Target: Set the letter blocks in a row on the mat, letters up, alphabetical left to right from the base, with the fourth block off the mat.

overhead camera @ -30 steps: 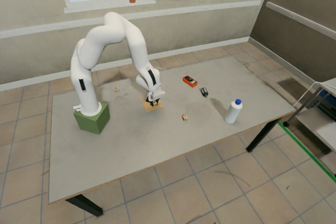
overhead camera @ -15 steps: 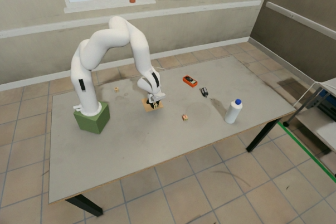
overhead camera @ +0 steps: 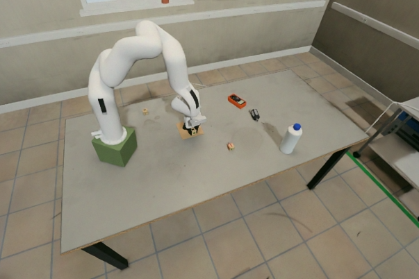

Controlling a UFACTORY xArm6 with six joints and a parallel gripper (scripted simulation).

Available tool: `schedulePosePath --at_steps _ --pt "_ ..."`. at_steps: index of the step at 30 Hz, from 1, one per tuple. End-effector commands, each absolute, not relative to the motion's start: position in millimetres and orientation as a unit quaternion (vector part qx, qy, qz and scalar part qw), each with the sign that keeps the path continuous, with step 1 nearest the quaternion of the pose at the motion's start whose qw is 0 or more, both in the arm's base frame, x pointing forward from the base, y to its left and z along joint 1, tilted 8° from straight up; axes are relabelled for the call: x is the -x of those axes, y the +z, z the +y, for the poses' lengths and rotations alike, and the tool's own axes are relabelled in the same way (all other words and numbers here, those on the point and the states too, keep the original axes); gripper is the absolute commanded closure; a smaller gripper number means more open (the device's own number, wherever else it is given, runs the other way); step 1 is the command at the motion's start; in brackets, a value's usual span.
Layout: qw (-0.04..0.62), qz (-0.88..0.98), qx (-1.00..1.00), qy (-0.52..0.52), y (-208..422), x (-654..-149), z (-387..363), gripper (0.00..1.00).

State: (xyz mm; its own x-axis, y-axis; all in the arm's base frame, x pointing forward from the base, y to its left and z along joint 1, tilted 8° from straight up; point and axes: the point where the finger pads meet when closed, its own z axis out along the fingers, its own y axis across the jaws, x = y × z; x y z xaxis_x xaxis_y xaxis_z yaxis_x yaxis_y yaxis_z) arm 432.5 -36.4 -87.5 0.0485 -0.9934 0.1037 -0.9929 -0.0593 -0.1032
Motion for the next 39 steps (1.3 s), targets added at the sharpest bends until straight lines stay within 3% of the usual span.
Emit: schedulePosePath --at_steps 1,39 --pt "0.003 0.686 0.724 -0.075 -86.3 -434.0 -36.2 0.72" --pt "0.003 0.686 0.724 -0.075 -90.2 -434.5 -36.6 0.72"
